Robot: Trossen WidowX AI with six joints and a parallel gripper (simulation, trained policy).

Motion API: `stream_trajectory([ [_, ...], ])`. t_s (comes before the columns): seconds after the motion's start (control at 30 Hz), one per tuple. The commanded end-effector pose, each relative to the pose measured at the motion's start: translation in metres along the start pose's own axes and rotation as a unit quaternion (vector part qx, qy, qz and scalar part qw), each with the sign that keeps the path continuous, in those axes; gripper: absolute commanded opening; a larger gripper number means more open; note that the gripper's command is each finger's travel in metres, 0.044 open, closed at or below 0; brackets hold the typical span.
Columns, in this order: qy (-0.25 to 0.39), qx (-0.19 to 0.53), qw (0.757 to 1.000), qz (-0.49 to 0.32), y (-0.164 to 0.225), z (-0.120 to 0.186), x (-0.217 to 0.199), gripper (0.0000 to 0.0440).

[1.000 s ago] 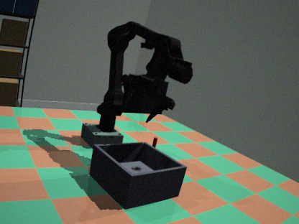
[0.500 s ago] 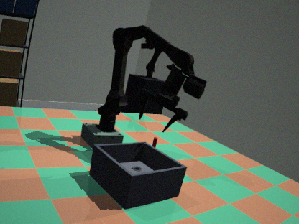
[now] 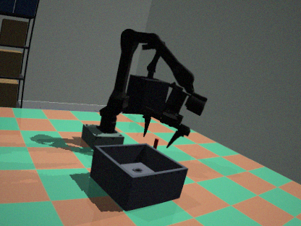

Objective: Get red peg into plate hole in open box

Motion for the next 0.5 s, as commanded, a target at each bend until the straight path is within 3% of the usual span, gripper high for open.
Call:
stream_trajectory([
  [0.0, -0.003, -0.007, 1.000, 0.005, 0.005, -0.015, 0.003, 0.0440],
  [0.23, -0.012, -0.012, 1.000, 0.023, 0.010, -0.040, 0.007, 0.0423],
  [0.47, 0.006, -0.006, 0.999, 0.032, 0.014, -0.058, 0.004, 0.0247],
])
Point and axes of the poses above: the point midway between the two fingers, 35 mm back from their tips, its own z axis back along the fingers, its own x axis across the jaws, y = z × x, the point moved 4 cm from there along z, back along the fingers, and after that the axes turned 7 degrees about -z, right-handed, at the moved point
